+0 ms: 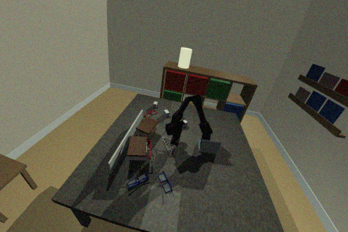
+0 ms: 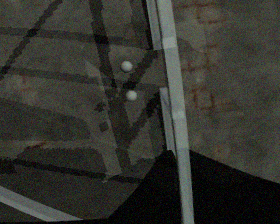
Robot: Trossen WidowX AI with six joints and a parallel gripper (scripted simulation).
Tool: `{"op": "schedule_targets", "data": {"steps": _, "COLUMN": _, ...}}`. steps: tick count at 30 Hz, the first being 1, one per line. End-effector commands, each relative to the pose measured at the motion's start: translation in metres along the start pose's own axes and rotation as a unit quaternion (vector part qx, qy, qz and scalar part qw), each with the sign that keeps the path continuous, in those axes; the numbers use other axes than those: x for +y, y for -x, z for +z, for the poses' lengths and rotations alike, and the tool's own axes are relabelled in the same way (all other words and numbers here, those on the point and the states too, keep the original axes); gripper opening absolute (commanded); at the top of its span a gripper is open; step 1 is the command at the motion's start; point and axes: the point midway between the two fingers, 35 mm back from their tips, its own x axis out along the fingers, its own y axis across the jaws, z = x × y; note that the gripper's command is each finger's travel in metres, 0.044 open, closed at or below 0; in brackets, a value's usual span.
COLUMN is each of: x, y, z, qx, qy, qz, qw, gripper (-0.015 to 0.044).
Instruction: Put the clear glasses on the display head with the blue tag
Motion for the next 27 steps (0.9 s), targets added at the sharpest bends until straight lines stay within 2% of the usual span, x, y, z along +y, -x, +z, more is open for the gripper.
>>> {"op": "schedule_targets", "data": {"steps": 1, "x": 0.0, "y": 0.0, "z": 0.0, "qx": 0.0, "qy": 0.0, "qz": 0.0, "qw": 1.0, "gripper": 0.0}}
{"op": "schedule_targets", "data": {"steps": 6, "x": 0.002, "y": 0.013, "z": 0.002, "qx": 0.0, "qy": 0.001, "qz": 0.001, "qw": 1.0, "gripper": 0.0}}
{"op": "schedule_targets", "data": {"steps": 22, "x": 0.004, "y": 0.098, "z": 0.006, "qx": -0.001, "qy": 0.002, "qz": 0.002, "qw": 1.0, "gripper": 0.0}}
{"op": "schedule_targets", "data": {"steps": 27, "x": 0.003, "y": 0.101, "z": 0.008, "qx": -0.001, "qy": 0.002, "qz": 0.002, "qw": 1.0, "gripper": 0.0}}
